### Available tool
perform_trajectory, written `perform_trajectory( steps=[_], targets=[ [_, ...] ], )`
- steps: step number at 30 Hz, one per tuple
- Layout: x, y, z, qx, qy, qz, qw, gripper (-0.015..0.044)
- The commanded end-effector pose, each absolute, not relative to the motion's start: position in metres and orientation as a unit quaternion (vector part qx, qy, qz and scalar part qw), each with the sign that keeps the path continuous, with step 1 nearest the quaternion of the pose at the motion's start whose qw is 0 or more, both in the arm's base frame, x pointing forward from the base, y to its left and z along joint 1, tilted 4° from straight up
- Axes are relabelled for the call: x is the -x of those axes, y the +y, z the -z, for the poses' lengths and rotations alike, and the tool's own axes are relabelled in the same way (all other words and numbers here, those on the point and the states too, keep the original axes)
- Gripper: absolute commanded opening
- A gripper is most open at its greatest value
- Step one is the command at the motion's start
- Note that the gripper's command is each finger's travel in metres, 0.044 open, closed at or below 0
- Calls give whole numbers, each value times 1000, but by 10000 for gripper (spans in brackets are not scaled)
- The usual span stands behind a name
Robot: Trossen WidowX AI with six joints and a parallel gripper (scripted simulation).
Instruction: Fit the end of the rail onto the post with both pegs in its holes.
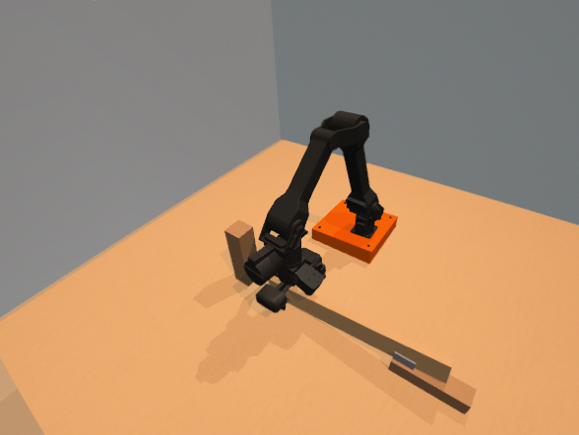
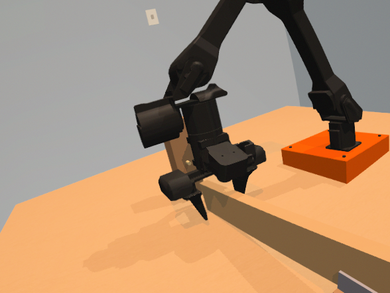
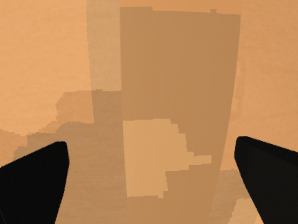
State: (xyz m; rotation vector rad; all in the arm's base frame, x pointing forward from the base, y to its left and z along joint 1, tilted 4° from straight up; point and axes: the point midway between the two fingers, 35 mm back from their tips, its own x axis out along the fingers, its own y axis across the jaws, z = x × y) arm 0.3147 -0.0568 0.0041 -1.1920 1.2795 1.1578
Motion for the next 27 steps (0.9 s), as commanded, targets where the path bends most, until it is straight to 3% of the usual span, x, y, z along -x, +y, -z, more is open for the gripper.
perform_trajectory(
  steps=[1,9,16,27],
  targets=[
    [-314,-57,-3,493,530,-479,496,256],
    [-314,-57,-3,493,530,-479,496,46],
    [-314,-57,-3,493,530,-479,496,0],
    [-314,-57,-3,493,530,-479,496,0]
  ],
)
